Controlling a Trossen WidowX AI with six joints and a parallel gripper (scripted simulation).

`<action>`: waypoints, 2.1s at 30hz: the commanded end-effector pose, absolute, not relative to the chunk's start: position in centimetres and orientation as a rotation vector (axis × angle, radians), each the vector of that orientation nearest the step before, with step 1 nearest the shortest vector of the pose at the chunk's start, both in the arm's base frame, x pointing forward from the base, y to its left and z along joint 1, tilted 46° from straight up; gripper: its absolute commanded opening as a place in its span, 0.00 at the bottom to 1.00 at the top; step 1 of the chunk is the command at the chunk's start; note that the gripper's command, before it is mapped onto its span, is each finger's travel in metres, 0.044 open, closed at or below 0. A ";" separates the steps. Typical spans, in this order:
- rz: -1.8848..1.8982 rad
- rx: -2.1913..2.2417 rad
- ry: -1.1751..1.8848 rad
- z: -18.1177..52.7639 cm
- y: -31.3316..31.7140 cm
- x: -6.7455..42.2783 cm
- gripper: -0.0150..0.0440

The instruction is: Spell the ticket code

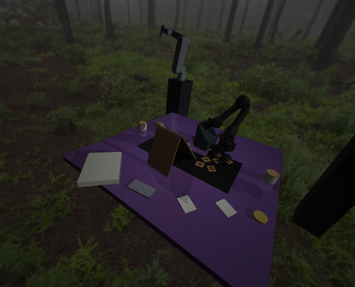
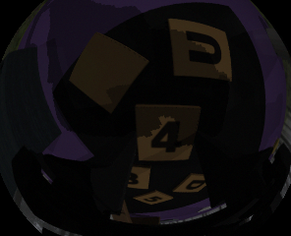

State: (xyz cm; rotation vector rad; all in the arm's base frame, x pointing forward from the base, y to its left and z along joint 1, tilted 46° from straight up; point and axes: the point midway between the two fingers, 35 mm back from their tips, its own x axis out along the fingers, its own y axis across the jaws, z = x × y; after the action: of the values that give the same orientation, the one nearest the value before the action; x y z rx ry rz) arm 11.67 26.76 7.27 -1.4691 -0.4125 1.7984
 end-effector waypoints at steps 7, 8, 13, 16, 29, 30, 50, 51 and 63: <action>1.795 -1.471 -0.419 7.6 26.3 11.8 0.25; 1.795 -1.471 -0.419 7.6 26.2 11.8 0.25; 1.795 -1.471 -0.419 7.7 26.0 11.8 0.25; 1.795 -1.471 -0.419 7.7 25.8 11.9 0.25; 1.795 -1.472 -0.419 8.0 25.3 12.0 0.25; 1.795 -1.472 -0.418 8.0 25.2 12.0 0.25; 1.795 -1.472 -0.418 8.4 24.4 12.1 0.25; 1.795 -1.472 -0.418 8.4 24.3 12.1 0.25; 1.706 -1.352 -0.212 8.6 24.2 13.9 0.25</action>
State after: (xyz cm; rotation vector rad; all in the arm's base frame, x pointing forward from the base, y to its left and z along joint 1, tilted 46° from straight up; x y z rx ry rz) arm 13.11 24.24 8.48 -1.3942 -0.2849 1.7471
